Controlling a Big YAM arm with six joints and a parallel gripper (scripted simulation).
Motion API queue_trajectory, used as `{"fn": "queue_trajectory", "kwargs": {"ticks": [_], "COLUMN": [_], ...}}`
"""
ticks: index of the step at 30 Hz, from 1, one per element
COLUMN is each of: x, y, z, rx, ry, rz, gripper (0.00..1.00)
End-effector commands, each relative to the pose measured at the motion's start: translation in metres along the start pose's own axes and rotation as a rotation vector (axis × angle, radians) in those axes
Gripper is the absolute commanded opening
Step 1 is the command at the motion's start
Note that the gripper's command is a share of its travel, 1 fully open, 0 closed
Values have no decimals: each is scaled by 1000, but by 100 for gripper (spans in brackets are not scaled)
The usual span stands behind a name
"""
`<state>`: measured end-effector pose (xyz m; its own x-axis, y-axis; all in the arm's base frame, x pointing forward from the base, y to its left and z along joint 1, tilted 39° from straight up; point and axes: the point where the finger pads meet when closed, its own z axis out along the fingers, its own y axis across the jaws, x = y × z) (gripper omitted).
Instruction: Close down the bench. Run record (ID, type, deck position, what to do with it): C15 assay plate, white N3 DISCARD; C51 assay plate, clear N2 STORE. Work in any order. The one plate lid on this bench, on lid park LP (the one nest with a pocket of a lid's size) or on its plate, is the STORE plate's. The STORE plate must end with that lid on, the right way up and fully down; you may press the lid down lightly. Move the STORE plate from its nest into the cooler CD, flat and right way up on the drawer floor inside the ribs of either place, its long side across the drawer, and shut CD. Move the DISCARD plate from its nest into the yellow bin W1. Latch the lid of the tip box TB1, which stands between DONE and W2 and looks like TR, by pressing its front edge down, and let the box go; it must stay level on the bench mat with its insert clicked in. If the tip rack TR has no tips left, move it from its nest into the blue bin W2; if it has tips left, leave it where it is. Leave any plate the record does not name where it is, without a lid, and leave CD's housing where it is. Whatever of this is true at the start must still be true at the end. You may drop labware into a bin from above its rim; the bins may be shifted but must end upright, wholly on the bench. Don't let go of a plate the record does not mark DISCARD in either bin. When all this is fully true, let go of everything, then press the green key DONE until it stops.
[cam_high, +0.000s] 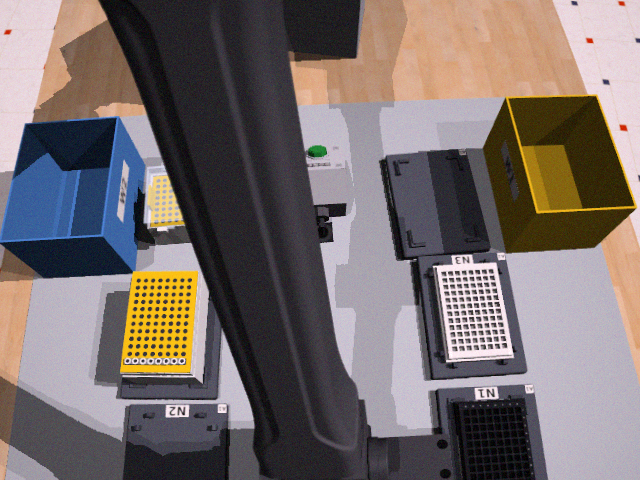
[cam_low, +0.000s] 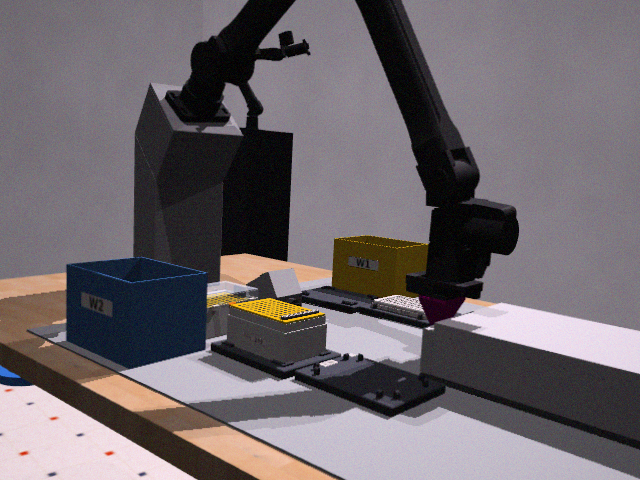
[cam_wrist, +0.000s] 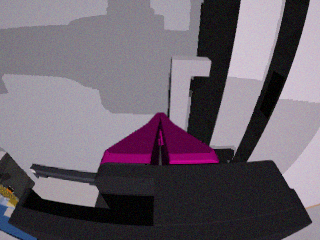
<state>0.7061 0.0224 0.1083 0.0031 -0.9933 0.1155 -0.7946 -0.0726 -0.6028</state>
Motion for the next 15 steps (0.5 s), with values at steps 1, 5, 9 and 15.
{"fn": "queue_trajectory", "kwargs": {"ticks": [1,5,9,15], "x": [-5,-5,-5,-4], "y": [-43,-43,-43,-34], "z": [-22,-22,-22,-29], "rx": [89,89,89,89], "ry": [-7,-7,-7,-6], "rz": [13,13,13,13], "gripper": [0,0,0,0]}}
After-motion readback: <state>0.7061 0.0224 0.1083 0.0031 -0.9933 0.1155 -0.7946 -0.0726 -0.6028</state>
